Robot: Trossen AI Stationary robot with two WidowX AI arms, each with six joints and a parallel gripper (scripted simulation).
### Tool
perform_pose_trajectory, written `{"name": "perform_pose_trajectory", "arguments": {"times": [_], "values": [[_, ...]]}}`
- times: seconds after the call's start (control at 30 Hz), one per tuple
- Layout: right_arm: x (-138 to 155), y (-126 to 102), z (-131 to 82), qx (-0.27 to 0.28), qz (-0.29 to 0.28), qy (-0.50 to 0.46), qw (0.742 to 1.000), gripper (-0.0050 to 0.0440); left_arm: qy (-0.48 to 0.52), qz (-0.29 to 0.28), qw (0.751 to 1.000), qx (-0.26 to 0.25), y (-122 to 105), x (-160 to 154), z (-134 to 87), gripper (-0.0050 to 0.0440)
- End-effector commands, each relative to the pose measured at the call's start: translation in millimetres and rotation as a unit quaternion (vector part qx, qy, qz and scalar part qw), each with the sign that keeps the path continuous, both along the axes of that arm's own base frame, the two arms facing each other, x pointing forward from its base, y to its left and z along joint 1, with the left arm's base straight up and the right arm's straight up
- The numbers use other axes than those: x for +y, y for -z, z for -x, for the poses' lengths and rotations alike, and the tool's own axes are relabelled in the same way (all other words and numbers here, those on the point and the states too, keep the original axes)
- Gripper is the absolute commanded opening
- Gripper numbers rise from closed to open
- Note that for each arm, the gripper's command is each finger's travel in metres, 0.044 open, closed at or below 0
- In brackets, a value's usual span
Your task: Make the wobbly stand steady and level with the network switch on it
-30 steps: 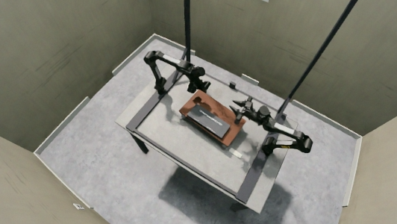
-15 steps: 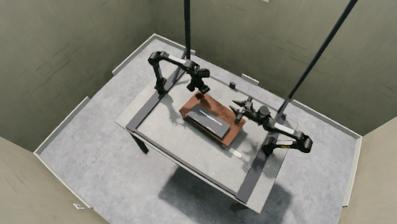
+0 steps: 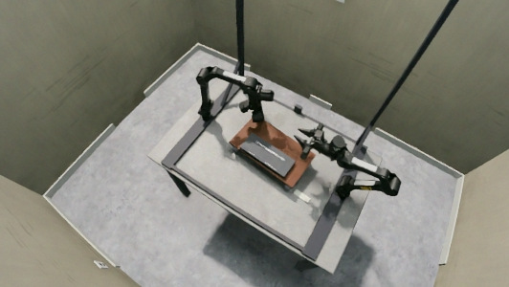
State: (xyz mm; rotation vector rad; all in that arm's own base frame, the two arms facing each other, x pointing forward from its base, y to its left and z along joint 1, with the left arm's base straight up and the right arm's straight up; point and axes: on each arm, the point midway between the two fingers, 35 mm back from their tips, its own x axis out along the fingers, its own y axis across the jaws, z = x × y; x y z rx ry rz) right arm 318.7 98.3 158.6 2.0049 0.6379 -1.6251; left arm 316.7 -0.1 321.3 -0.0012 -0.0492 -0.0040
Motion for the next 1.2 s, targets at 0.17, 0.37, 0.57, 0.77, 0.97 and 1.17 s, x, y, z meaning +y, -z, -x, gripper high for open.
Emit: {"name": "perform_pose_trajectory", "arguments": {"times": [0.17, 0.37, 0.57, 0.77, 0.97, 1.17], "values": [[8, -6, 8, 0.059, -0.004, 0.127, 0.990, -0.0050, -0.004, 0.000, 1.000, -0.019, -15, 2, 2, 0.0189], [10, -3, 16, 0.094, 0.011, 0.168, 0.981, -0.0050, -0.004, 0.000, 1.000, -0.019, -15, 2, 2, 0.0189], [5, -3, 17, 0.082, 0.001, 0.175, 0.981, -0.0050, -0.004, 0.000, 1.000, -0.019, -15, 2, 2, 0.0189], [5, 2, 17, 0.081, 0.000, 0.176, 0.981, -0.0050, -0.004, 0.000, 1.000, -0.019, -15, 2, 2, 0.0189], [7, 8, 18, 0.081, 0.001, 0.172, 0.982, -0.0050, -0.004, 0.000, 1.000, -0.019, -15, 2, 2, 0.0189], [8, 12, 18, 0.081, 0.001, 0.171, 0.982, -0.0050, -0.004, 0.000, 1.000, -0.019, -15, 2, 2, 0.0189]]}}
